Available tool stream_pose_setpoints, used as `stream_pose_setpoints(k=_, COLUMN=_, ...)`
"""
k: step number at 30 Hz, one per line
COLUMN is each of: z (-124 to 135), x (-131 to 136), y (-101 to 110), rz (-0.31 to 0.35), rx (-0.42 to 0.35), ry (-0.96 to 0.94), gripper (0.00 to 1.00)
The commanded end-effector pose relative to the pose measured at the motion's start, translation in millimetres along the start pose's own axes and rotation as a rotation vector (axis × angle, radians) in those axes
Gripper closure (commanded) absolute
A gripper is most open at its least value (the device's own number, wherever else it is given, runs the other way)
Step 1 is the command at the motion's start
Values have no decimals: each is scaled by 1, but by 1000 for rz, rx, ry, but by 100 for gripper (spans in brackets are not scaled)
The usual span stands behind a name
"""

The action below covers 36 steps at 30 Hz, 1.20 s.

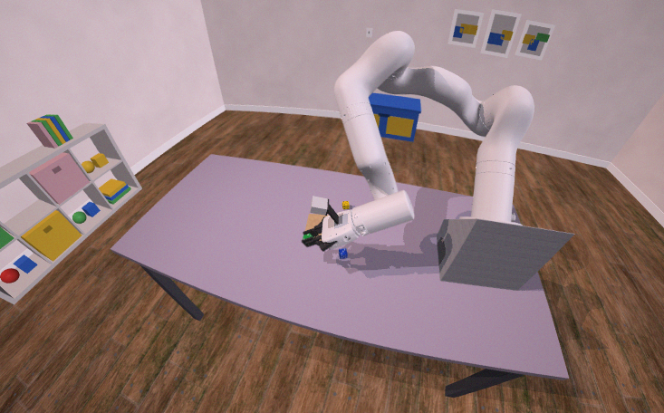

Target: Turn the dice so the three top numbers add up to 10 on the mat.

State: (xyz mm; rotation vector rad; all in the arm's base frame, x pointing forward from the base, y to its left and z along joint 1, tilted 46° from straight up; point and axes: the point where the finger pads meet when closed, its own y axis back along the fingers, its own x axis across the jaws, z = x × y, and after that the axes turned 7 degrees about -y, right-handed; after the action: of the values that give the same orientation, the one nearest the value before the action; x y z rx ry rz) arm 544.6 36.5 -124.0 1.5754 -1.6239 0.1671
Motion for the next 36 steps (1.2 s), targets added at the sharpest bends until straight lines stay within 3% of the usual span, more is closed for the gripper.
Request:
stream_pose_setpoints(k=1, z=3, x=0, y=-2, rz=-1, rx=4, ry=0, gripper=79)
stream_pose_setpoints(k=19, z=48, x=6, y=-27, rz=-1, rx=4, ry=0, gripper=79)
stream_pose_setpoints(k=36, z=61, x=8, y=-34, rz=-1, rx=4, ry=0, gripper=79)
